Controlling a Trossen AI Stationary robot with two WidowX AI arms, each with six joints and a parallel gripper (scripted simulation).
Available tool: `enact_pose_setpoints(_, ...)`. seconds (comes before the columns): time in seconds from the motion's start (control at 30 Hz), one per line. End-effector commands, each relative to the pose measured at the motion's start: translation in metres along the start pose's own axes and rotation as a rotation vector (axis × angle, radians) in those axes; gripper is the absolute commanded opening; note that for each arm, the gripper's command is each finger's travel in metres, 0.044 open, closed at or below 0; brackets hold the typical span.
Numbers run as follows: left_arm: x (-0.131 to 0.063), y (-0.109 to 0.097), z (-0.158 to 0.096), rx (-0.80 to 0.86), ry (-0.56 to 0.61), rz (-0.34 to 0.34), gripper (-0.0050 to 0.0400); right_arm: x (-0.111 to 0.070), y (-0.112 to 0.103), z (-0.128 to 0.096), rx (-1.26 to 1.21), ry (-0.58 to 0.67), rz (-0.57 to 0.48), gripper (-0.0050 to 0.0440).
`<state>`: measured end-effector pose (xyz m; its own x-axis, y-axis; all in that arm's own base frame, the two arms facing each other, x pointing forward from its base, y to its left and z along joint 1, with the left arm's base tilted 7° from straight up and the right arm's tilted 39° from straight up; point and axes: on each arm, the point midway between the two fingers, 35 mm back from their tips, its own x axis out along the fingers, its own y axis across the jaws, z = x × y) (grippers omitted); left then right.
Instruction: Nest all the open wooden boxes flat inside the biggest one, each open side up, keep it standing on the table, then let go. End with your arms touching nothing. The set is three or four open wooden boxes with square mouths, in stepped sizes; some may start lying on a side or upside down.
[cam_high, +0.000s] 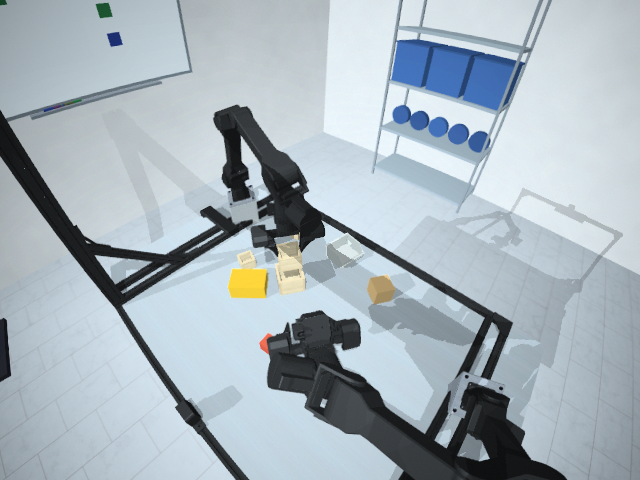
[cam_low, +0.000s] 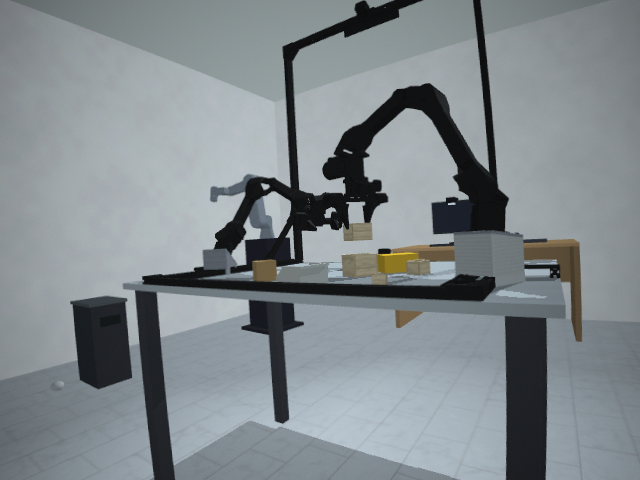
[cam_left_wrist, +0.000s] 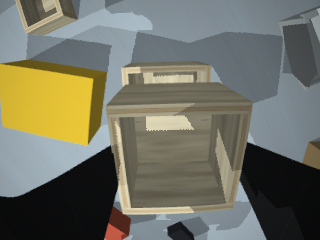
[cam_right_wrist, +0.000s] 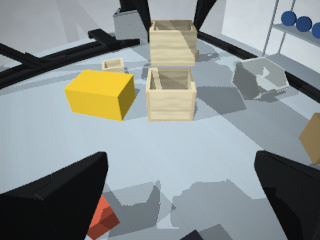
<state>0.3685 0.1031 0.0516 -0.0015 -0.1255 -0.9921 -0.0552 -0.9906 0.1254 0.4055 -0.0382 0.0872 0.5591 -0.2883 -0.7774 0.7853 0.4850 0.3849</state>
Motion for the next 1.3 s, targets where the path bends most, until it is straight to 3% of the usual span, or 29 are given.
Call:
enact_pose_setpoints(0.0,0.003,0.001,-0.001,-0.002,0.002,0.004,0.0000,-0.001,-0.001,-0.001,0.005,-0.003,-0.001,0.0400)
enact_pose_setpoints(0.8,0.035,0.001,-0.001,-0.002,0.002,0.004,0.0000,-0.001,-0.001,-0.001,0.005,-0.003,-0.001,0.0400)
enact_pose_setpoints(1.27,0.036,0.004,0.003,-0.002,0.002,0.004,0.0000,-0.001,-0.001,-0.001,0.005,-0.003,-0.001,0.0400)
